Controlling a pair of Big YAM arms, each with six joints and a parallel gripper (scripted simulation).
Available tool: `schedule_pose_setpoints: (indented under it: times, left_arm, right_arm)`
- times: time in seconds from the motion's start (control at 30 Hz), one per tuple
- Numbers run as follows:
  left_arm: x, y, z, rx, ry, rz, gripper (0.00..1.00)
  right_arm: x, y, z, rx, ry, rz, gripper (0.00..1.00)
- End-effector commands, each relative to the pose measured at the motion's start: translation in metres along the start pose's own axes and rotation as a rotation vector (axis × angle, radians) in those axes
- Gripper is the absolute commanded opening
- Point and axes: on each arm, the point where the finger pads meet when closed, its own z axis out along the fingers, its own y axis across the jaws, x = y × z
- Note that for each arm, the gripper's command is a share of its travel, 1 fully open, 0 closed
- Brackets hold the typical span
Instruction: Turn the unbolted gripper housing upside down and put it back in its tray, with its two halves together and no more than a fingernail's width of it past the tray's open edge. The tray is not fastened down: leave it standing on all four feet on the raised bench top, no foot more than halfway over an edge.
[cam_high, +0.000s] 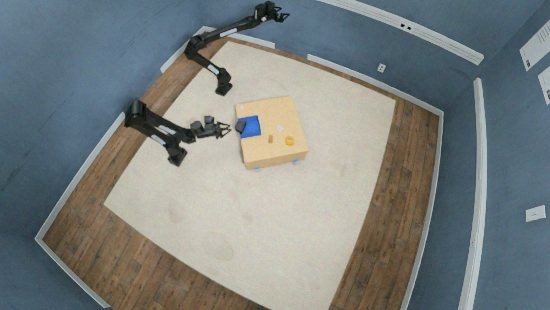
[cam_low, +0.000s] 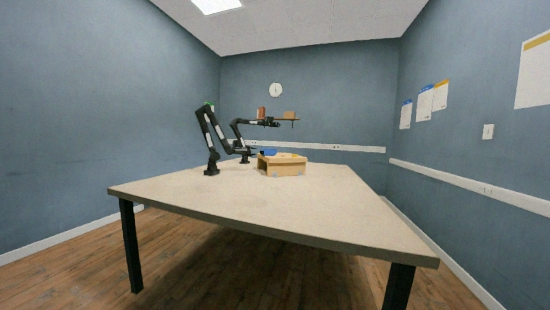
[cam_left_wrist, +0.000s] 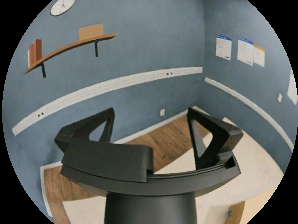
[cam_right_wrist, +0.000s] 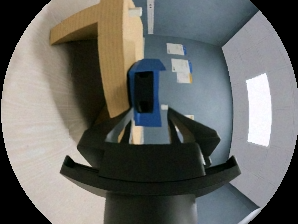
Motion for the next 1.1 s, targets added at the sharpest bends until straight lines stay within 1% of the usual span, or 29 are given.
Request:
schedule_pose_setpoints:
  times: [0.0,0.3,0.37,0.4,0.43,0.63,0.73,1.07]
  left_arm:
    - [-0.018,0.001,0.001,-0.001,-0.036,-0.017,1.0]
    - [-0.018,0.001,0.001,-0.001,-0.036,-0.017,1.0]
    - [-0.018,0.001,0.001,-0.001,-0.036,-0.017,1.0]
    - [-0.018,0.001,0.001,-0.001,-0.036,-0.017,1.0]
    - [-0.018,0.001,0.001,-0.001,-0.036,-0.017,1.0]
    - [-0.018,0.001,0.001,-0.001,-0.036,-0.017,1.0]
    - [-0.018,0.001,0.001,-0.001,-0.036,-0.017,1.0]
    - [-0.018,0.001,0.001,-0.001,-0.036,-0.017,1.0]
  right_arm:
    - [-0.005,-0.004,0.001,0.048,-0.013,-0.002,0.45]
    - [-0.004,0.001,-0.003,0.038,-0.014,-0.002,0.45]
    - [-0.005,-0.01,0.007,0.061,-0.012,0.0,0.45]
    - [-0.004,-0.001,0.0,0.042,-0.013,-0.002,0.45]
    - [-0.001,-0.019,0.019,0.088,-0.002,0.001,0.45]
    - [0.0,-0.019,0.027,0.088,0.0,0.001,0.45]
    - [0.0,-0.019,0.024,0.086,-0.001,0.001,0.45]
    - [0.001,-0.016,0.037,0.077,0.0,0.002,0.45]
